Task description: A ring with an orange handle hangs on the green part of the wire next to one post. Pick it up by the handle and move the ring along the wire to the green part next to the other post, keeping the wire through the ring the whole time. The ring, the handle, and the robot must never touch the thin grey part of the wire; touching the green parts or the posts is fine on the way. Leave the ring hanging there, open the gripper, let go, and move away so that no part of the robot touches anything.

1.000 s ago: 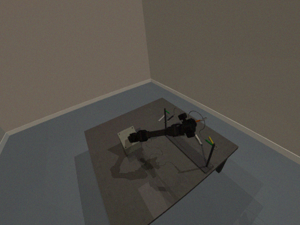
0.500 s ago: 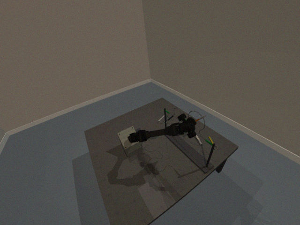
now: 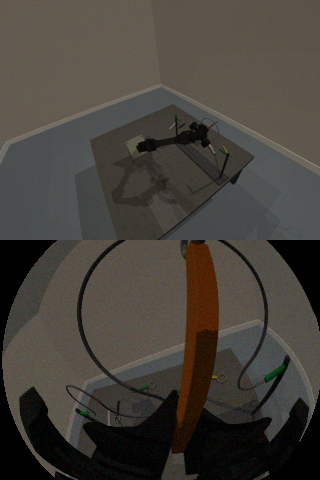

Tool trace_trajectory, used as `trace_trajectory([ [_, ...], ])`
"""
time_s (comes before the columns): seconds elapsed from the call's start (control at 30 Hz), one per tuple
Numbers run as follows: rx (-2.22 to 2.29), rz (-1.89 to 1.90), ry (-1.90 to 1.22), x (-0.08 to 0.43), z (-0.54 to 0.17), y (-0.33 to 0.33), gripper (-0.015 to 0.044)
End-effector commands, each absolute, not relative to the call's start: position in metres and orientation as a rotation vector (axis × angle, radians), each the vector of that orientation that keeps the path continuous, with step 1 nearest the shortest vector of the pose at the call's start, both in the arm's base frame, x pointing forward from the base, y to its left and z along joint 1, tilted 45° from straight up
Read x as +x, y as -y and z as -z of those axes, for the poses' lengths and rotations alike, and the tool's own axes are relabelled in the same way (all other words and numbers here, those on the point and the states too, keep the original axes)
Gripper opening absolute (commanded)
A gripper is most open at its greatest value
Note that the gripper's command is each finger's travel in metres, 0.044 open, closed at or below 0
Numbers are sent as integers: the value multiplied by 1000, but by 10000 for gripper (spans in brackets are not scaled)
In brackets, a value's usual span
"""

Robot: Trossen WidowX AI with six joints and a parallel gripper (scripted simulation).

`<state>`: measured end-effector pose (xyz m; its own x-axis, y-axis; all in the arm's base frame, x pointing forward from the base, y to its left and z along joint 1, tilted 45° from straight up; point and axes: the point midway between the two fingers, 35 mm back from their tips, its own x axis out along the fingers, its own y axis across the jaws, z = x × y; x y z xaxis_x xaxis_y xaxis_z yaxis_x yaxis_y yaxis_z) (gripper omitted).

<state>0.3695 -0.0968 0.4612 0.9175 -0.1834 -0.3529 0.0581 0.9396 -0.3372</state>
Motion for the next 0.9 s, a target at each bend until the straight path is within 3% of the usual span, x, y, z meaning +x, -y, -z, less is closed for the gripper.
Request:
trace_trajectory([
  [0.0, -387, 145, -384, 368, -463, 99, -150],
  [0.87, -707, 234, -353, 368, -469, 109, -150],
])
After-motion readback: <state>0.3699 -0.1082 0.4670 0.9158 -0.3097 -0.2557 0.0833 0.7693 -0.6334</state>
